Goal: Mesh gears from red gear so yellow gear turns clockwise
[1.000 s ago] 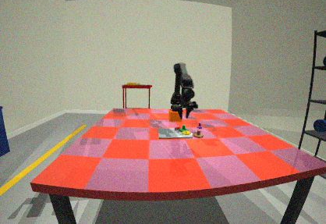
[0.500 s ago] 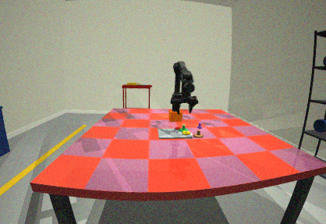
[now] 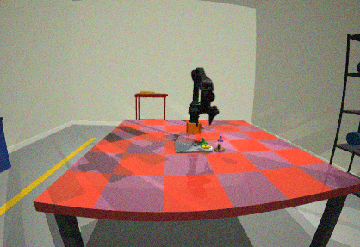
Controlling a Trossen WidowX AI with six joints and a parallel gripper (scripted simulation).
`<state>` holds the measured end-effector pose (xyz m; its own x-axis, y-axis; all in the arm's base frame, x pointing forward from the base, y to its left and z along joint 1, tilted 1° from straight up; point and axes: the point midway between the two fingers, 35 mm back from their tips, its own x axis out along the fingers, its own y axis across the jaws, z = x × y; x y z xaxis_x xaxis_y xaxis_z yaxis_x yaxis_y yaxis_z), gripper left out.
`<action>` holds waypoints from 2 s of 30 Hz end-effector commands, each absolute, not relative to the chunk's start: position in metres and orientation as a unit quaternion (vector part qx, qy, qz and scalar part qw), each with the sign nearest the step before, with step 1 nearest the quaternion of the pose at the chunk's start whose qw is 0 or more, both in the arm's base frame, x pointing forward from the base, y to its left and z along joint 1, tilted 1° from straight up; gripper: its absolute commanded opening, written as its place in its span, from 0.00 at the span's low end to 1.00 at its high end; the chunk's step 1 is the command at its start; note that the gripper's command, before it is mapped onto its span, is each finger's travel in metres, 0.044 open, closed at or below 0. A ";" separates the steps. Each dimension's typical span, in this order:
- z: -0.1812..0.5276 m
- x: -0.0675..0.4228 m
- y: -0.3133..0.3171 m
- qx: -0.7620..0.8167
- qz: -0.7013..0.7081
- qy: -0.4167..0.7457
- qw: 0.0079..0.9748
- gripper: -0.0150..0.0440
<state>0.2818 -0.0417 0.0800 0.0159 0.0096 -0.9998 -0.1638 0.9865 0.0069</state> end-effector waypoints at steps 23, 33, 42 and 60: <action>0.085 0.287 -0.022 -0.056 0.063 0.698 0.711 1.00; 0.113 0.280 0.121 -0.052 0.067 0.698 0.711 1.00; 0.129 0.246 0.195 -0.050 0.069 0.699 0.710 1.00; 0.129 0.246 0.195 -0.050 0.069 0.699 0.710 1.00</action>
<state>0.2458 0.1946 0.1282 0.0146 0.0273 -0.9995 -0.1705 0.9851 0.0244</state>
